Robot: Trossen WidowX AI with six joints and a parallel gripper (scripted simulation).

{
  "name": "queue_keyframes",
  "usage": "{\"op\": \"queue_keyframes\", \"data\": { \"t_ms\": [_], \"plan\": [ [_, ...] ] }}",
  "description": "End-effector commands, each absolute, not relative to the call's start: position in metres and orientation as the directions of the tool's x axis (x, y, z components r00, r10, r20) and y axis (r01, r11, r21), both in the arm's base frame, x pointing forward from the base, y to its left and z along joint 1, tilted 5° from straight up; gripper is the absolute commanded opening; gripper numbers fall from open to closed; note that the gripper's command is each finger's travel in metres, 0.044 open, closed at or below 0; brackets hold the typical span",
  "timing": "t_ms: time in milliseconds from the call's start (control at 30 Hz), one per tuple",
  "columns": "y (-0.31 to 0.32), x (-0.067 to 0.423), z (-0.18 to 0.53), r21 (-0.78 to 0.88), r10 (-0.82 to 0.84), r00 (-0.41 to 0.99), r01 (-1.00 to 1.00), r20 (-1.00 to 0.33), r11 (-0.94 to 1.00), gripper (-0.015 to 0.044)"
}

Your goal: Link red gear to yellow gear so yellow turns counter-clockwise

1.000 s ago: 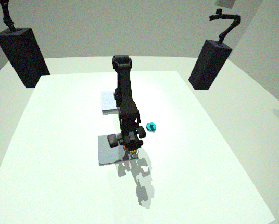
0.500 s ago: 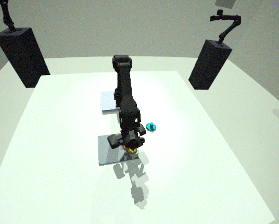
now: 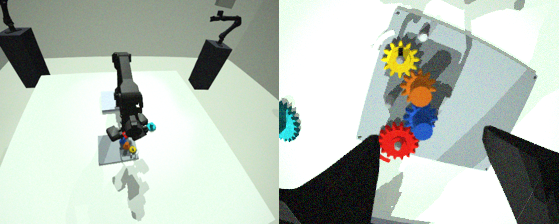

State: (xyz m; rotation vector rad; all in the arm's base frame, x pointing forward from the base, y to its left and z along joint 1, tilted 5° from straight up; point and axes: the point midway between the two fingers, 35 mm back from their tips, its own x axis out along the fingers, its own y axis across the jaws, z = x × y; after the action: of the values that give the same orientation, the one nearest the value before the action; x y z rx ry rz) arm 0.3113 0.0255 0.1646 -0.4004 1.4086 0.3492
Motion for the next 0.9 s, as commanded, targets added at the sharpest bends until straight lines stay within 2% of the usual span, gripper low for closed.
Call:
{"op": "queue_keyframes", "data": {
  "t_ms": [0,67,867],
  "plan": [
    [0.0252,0.3077,0.1706,-0.059,-0.002,0.124,-0.459,-0.992,0.886,0.0403],
    [0.0252,0.3077,0.1706,-0.059,-0.002,0.124,-0.459,-0.992,0.886,0.044],
    [0.0252,0.3077,0.1706,-0.059,-0.002,0.124,-0.459,-0.992,0.886,0.044]
  ]
}}
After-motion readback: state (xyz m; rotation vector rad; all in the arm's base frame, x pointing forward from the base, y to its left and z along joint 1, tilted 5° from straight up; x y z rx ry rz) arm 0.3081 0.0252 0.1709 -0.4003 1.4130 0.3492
